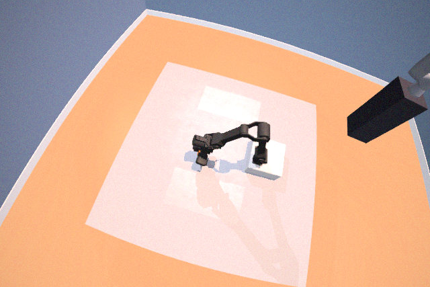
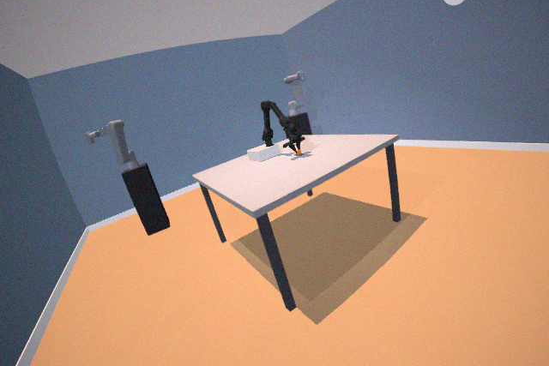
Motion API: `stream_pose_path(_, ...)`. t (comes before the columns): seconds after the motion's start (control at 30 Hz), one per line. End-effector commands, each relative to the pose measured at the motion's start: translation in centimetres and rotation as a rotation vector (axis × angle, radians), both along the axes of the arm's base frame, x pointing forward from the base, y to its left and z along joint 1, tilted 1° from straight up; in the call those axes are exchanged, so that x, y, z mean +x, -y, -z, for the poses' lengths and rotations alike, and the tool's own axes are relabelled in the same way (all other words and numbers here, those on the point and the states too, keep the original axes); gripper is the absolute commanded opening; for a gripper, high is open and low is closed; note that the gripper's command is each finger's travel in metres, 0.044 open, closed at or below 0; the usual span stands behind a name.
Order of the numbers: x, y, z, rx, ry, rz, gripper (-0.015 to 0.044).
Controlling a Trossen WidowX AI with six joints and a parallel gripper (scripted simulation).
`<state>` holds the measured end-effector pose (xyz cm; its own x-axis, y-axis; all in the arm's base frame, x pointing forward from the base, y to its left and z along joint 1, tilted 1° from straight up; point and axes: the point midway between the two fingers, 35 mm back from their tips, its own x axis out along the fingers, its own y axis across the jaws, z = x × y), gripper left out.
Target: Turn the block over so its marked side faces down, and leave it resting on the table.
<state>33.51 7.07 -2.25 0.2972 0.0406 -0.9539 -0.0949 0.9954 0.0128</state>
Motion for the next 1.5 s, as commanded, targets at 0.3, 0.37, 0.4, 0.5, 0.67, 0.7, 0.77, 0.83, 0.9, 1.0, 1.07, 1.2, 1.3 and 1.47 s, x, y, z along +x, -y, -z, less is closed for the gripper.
stream_pose_path(0.3,-0.8,0.2,-0.1,0.022,0.212,0.011,0.0)
stream_pose_path(0.37,-0.9,0.2,-0.1,0.023,0.222,0.011,0.0)
stream_pose_path(0.4,-0.9,0.2,-0.1,0.023,0.222,0.011,0.0)
stream_pose_path(0.5,-0.8,0.2,0.1,0.023,0.231,0.011,0.0)
stream_pose_path(0.67,-0.2,0.0,1.2,0.027,0.294,0.009,0.0)
stream_pose_path(0.7,-0.1,0.0,1.4,0.028,0.307,0.009,0.0)
stream_pose_path(0.77,0.1,-0.1,1.8,0.03,0.333,0.008,0.0)
stream_pose_path(0.83,0.2,-0.1,2.1,0.031,0.359,0.009,0.0)
stream_pose_path(0.9,0.3,0.0,2.4,0.032,0.385,0.011,0.0)
stream_pose_path(1.0,0.3,0.0,2.8,0.034,0.424,0.013,0.0)
stream_pose_path(1.07,0.4,0.0,3.0,0.036,0.45,0.015,0.0)
stream_pose_path(1.2,0.3,0.1,3.3,0.039,0.502,0.018,0.0)
stream_pose_path(1.3,0.2,0.2,3.5,0.042,0.54,0.02,0.0)
stream_pose_path(1.47,-0.2,0.2,3.5,0.049,0.604,0.021,0.0)
